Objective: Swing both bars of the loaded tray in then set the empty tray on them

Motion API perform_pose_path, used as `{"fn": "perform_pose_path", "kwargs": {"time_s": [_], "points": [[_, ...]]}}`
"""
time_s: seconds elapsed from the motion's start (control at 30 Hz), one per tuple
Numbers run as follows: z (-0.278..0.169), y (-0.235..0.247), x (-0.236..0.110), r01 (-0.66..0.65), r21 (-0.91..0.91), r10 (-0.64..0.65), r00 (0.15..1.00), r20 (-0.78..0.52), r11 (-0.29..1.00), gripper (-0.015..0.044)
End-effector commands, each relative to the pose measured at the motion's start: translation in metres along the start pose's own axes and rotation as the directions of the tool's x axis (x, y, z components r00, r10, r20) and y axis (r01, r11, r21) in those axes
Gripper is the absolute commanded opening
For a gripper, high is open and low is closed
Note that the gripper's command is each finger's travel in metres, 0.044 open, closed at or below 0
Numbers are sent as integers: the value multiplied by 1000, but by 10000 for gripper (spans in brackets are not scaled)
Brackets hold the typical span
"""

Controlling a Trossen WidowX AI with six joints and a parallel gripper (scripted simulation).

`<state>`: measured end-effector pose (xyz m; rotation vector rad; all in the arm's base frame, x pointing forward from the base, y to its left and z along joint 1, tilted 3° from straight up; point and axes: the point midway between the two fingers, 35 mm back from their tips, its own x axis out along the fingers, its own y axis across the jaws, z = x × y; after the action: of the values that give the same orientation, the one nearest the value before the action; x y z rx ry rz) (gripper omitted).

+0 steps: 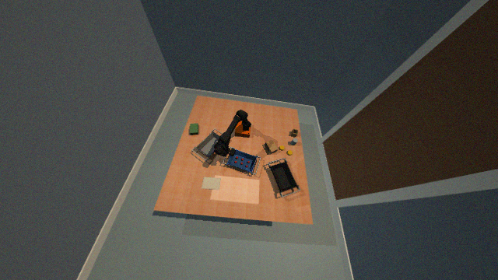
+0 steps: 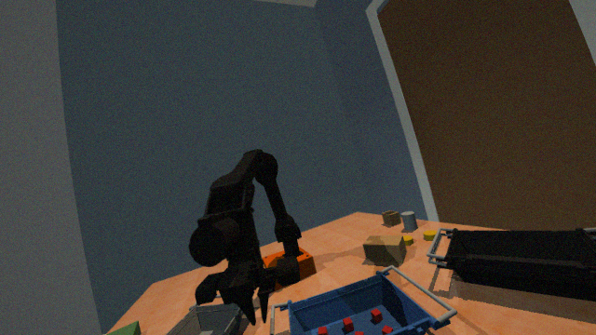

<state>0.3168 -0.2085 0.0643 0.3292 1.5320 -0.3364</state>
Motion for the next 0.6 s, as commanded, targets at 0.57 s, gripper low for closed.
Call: {"fn": "perform_pose_path", "kwargs": {"time_s": [0.57], "points": [[-6,15,59,-28,-74,27,1000,-15,997,82]]}}
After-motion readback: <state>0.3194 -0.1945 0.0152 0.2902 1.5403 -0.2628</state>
